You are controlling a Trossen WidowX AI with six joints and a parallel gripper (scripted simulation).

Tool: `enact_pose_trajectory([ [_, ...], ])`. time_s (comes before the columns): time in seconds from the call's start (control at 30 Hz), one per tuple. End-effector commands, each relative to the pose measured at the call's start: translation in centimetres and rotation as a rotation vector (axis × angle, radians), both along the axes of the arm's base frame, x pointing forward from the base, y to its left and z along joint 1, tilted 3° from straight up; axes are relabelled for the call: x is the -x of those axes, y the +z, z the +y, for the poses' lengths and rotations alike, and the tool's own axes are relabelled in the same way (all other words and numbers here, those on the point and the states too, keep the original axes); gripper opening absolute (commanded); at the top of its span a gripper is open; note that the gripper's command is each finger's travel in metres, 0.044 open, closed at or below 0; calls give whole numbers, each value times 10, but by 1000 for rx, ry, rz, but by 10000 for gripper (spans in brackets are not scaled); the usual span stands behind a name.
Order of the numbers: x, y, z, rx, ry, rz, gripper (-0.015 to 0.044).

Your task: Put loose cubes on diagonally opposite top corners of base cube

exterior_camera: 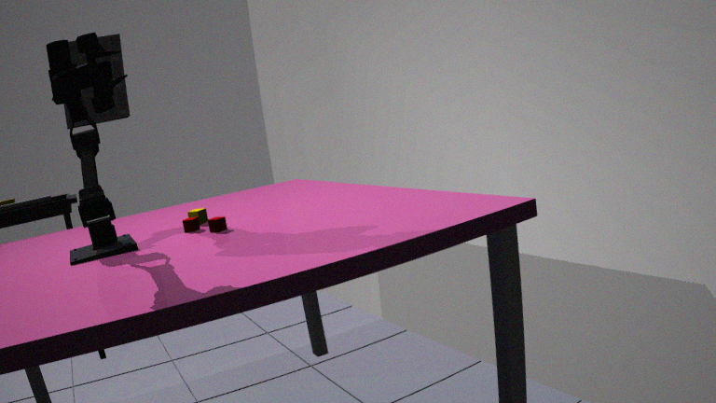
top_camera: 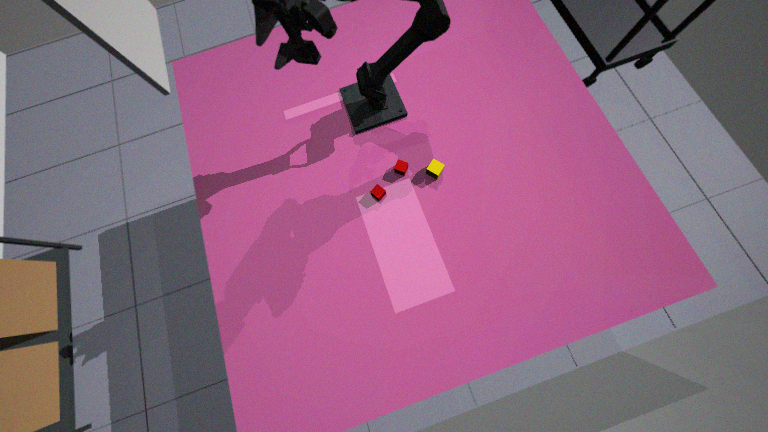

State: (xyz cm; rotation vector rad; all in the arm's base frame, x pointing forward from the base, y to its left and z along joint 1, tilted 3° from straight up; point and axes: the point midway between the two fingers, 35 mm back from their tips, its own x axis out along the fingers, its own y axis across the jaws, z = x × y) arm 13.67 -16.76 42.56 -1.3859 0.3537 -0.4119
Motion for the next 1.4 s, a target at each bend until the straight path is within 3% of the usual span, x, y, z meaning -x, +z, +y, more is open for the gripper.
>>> enact_pose_trajectory([
  [0.0,-13,-10,-15,-229,13,-55,265],
  [0.4,-76,-72,-37,-1012,-28,-93,265],
  [0.8,-142,-150,-11,-1620,-317,59,265],
  [1.1,-173,-209,35,-1848,-699,217,265],
  [1.37,-184,-255,83,-1839,-1092,310,265],
])
